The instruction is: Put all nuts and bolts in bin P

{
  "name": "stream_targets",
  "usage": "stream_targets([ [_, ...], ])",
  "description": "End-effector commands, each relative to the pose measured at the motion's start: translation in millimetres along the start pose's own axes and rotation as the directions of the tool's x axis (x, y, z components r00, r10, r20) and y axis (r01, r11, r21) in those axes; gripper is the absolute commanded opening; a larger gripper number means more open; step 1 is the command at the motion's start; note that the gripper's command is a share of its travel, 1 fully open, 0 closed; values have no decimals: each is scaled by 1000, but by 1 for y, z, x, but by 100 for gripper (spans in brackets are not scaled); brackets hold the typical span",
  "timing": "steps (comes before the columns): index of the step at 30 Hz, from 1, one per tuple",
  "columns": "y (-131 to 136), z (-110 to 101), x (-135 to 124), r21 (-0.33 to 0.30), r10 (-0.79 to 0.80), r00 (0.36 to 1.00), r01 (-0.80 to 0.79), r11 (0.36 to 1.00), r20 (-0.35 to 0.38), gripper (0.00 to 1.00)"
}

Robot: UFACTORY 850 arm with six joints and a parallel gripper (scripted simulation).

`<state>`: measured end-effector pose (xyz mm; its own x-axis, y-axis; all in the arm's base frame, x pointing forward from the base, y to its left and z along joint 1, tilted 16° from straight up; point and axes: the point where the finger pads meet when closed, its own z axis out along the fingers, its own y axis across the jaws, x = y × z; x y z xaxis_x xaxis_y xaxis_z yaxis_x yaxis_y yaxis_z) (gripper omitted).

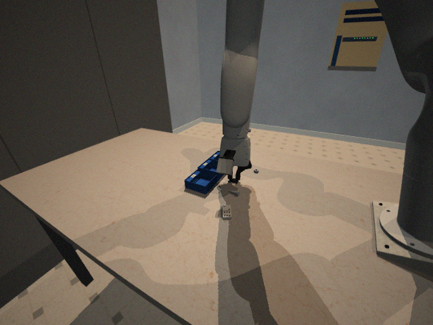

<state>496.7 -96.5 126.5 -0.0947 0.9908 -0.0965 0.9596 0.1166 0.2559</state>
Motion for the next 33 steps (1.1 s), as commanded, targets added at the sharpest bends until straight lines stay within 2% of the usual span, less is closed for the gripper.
stream_targets([
  [1,1,0,0,-2,0,1000,0,1000,2,0],
  [14,1,0,0,-2,0,1000,0,1000,2,0],
  [33,1,-57,0,-2,0,1000,0,1000,2,0],
])
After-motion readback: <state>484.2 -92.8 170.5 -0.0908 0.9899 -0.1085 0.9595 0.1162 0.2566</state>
